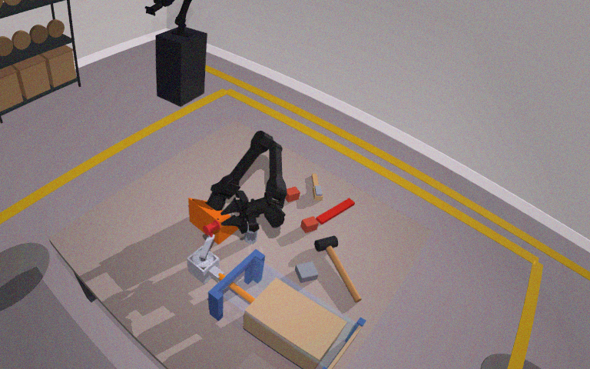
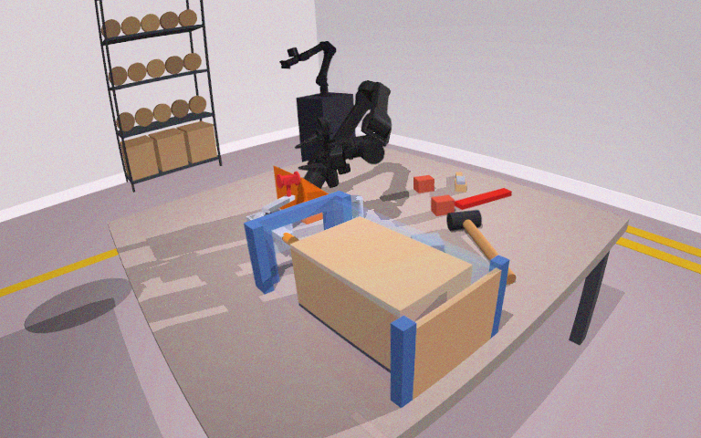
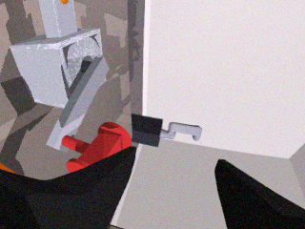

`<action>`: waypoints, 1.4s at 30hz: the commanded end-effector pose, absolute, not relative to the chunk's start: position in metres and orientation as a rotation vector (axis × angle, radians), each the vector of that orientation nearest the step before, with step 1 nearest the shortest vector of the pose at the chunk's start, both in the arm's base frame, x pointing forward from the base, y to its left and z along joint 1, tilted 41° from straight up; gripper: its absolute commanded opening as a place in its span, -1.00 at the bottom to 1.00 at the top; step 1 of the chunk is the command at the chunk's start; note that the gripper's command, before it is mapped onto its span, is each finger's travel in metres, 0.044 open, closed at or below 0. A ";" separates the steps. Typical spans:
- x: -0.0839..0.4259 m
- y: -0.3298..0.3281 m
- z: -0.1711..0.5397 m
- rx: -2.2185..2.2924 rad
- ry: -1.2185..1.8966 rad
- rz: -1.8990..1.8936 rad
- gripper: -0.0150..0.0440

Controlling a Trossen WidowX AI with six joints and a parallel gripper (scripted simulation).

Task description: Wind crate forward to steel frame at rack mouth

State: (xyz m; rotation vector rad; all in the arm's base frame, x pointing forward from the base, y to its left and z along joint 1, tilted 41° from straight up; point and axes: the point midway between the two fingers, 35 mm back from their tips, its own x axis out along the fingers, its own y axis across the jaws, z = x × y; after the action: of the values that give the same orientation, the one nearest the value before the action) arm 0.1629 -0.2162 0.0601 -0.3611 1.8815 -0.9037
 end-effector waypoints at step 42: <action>0.133 -0.234 -0.063 1.505 1.597 -0.438 1.00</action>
State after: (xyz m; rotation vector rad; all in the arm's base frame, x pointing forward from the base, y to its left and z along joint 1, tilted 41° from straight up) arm 0.1319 -0.2364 -0.0598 1.4975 1.6042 -0.4343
